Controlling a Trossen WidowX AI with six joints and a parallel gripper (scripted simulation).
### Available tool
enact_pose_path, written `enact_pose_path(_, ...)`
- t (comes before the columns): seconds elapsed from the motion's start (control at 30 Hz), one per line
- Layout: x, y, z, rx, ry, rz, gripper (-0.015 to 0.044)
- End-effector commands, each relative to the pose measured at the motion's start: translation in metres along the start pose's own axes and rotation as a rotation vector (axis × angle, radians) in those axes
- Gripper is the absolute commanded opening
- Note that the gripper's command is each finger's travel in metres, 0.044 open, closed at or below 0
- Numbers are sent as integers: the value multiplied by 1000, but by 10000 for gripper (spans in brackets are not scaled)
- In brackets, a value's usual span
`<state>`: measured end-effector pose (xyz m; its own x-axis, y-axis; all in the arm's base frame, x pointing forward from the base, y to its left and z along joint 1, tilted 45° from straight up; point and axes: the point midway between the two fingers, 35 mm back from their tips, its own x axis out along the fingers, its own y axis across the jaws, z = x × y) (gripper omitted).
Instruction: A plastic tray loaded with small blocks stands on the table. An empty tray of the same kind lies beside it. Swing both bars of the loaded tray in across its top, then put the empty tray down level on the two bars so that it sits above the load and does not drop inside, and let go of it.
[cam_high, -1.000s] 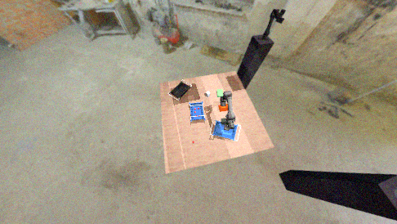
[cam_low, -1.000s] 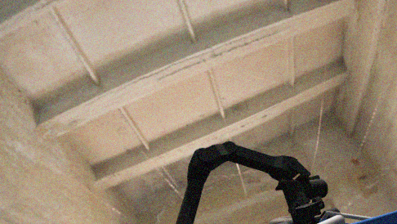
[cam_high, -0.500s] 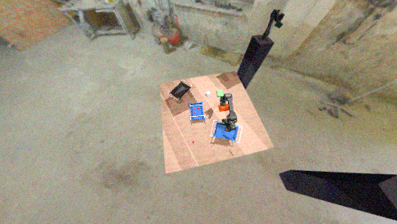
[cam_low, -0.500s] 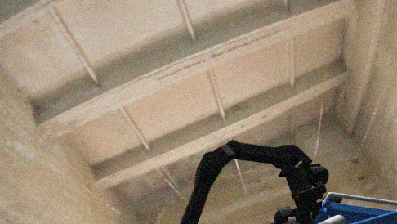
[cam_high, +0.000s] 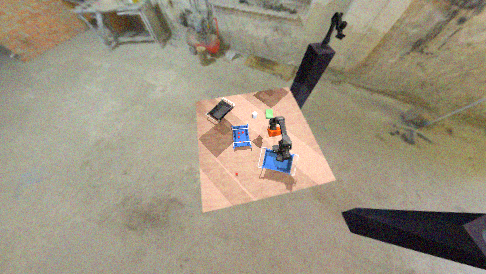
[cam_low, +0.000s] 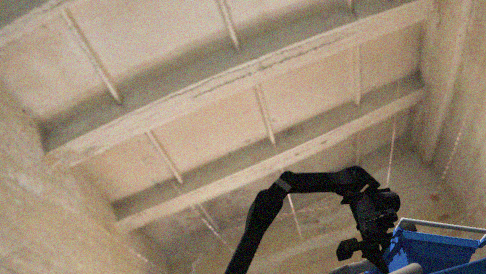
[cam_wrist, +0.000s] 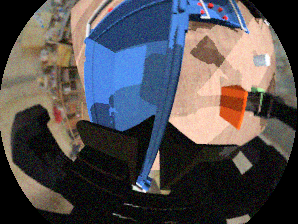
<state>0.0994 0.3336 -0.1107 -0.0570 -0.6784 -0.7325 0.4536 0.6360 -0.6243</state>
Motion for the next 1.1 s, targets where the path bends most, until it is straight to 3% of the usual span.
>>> enact_pose_path(0.0, -8, 2, -1, 5, 7, 19, 0)
enact_pose_path(0.77, -8, 2, 0, 7, 7, 20, 0)
enact_pose_path(1.07, -22, -2, 50, 123, 14, 44, 0)
